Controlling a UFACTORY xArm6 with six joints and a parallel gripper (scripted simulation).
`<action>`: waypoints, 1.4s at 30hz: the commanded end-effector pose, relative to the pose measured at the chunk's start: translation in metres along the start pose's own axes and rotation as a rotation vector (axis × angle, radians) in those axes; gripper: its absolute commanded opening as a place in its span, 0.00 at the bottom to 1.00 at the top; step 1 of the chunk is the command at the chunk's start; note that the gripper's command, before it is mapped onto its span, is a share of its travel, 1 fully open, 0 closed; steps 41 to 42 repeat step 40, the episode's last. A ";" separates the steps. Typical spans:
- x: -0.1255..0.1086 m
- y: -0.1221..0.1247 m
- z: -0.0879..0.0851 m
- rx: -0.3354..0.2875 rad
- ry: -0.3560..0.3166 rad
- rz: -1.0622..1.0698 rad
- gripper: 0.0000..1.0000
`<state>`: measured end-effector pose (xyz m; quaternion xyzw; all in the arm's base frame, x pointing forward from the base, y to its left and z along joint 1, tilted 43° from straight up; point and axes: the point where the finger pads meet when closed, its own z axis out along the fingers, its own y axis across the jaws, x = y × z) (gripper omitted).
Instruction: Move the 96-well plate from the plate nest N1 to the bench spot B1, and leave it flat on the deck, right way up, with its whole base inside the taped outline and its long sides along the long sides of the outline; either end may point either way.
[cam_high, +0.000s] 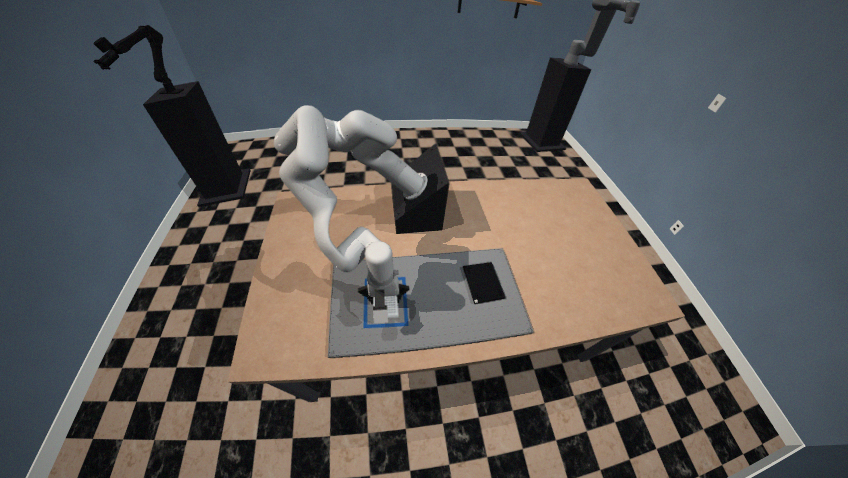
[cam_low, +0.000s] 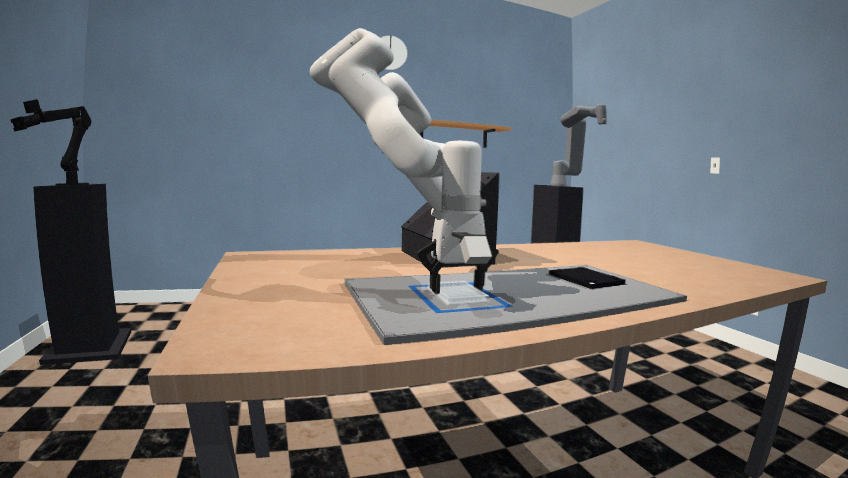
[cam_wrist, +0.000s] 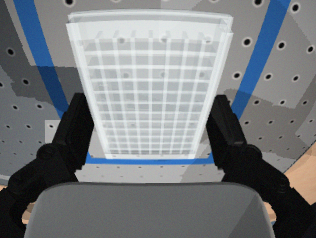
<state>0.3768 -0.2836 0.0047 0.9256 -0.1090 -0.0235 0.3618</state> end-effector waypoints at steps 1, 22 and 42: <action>0.001 0.000 -0.001 0.000 0.003 0.001 1.00; 0.001 0.000 -0.001 0.000 0.003 0.001 1.00; 0.001 0.000 -0.006 0.000 0.003 0.001 1.00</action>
